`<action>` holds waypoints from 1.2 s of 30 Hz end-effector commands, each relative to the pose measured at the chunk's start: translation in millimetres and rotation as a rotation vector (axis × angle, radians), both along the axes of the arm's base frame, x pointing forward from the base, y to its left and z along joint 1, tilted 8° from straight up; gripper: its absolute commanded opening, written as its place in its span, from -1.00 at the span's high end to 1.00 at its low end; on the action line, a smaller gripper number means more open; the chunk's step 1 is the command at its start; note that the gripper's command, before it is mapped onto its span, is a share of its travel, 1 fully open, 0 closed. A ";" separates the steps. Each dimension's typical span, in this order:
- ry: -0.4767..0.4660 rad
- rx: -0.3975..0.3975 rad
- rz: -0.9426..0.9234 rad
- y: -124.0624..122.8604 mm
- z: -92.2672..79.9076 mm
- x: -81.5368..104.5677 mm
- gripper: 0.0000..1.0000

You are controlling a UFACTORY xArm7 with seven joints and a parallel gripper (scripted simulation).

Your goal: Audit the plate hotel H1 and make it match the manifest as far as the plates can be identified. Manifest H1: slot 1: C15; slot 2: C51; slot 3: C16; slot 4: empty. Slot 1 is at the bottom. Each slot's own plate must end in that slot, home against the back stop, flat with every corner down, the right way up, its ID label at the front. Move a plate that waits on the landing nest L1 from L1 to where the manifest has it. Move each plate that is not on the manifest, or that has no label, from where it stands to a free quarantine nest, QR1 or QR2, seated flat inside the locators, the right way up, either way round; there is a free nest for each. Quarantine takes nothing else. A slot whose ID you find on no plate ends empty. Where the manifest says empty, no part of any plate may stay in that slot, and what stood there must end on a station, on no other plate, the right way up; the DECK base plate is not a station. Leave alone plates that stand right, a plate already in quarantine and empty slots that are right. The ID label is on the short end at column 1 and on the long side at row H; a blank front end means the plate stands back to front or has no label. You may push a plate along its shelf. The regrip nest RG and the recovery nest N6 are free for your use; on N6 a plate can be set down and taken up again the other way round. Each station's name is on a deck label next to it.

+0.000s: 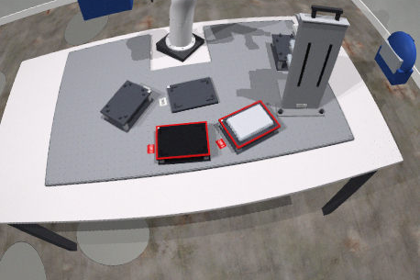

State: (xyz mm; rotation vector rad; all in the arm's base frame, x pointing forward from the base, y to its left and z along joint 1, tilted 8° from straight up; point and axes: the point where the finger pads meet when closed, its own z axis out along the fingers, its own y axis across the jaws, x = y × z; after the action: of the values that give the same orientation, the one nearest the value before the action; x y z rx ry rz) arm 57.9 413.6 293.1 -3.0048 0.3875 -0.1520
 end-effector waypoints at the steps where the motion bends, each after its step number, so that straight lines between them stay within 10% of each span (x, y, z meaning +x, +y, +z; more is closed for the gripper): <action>1: 0.000 0.005 0.001 1.6 -5.0 0.6 -1.00; 36: 0.000 0.005 0.001 6.0 -49.1 5.7 -1.00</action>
State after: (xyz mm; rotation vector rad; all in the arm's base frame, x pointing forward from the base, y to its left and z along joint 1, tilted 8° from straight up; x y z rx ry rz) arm 63.7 418.2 242.3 -3.0060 0.3877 -0.1523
